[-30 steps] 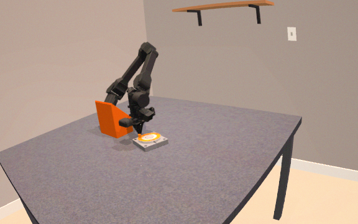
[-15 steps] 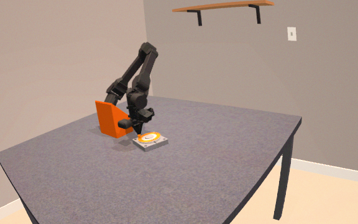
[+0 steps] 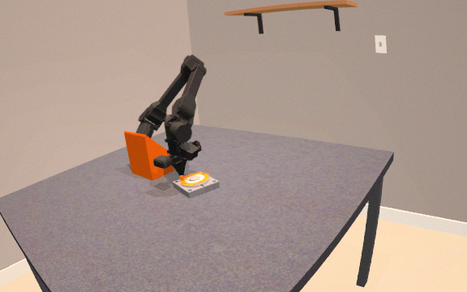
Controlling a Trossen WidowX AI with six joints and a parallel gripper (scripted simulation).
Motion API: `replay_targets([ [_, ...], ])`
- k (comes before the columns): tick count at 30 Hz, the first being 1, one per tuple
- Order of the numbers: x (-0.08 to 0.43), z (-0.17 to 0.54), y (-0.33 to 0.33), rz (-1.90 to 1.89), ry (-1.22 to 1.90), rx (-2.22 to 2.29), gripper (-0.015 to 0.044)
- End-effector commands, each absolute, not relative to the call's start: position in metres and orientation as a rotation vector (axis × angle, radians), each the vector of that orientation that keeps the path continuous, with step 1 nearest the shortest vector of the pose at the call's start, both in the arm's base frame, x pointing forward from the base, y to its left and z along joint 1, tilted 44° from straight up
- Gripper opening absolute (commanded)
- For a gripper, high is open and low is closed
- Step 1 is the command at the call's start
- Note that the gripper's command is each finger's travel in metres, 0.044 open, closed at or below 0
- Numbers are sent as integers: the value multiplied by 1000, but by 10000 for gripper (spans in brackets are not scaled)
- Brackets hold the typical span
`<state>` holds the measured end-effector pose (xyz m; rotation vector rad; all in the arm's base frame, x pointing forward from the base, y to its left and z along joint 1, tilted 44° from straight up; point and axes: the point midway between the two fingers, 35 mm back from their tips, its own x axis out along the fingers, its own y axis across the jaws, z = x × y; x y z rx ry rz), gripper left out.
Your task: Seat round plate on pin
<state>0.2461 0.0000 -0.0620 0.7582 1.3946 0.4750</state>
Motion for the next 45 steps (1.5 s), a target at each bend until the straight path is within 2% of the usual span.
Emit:
replay_targets([
  [1,249,-67,-7,455,1394,722,0],
  [45,255,-74,-15,455,1394,721,0],
])
